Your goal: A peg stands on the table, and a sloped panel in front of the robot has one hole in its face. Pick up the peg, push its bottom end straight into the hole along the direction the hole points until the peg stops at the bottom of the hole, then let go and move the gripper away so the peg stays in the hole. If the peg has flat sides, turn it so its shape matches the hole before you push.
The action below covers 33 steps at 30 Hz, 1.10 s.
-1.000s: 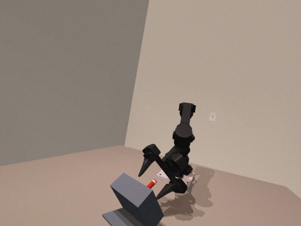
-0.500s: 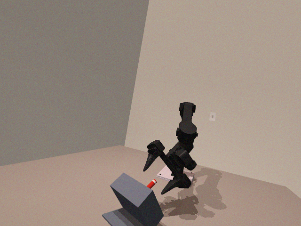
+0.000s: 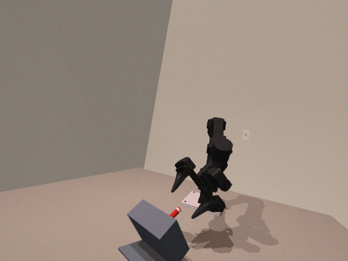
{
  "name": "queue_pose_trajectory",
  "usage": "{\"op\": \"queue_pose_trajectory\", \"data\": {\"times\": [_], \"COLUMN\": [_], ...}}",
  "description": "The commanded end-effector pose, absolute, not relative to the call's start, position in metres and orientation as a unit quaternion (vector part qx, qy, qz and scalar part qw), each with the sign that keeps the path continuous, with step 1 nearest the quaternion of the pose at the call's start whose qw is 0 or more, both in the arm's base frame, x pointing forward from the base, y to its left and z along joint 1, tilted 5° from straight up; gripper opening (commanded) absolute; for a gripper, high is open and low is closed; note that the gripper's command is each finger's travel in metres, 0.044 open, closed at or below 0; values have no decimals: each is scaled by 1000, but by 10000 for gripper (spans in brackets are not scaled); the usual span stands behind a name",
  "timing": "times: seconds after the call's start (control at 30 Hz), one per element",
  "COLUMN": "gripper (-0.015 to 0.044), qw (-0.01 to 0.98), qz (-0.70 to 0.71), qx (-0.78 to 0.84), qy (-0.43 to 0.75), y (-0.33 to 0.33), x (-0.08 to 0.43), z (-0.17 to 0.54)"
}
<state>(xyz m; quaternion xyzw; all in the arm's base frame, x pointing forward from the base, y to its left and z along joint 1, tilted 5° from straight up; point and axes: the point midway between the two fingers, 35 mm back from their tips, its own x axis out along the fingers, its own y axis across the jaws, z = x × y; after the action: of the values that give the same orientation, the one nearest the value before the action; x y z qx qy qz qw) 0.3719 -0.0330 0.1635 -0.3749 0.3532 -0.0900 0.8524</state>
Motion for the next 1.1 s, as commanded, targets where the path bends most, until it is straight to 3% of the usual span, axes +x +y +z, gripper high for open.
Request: {"op": "queue_pose_trajectory", "data": {"times": [0.0,1.07], "gripper": [440,440], "qw": [853,853], "qz": [-91,-90], "qx": [-374,-374], "qy": [352,351], "y": [-29,-9], "x": [367,333], "z": [168,192]}}
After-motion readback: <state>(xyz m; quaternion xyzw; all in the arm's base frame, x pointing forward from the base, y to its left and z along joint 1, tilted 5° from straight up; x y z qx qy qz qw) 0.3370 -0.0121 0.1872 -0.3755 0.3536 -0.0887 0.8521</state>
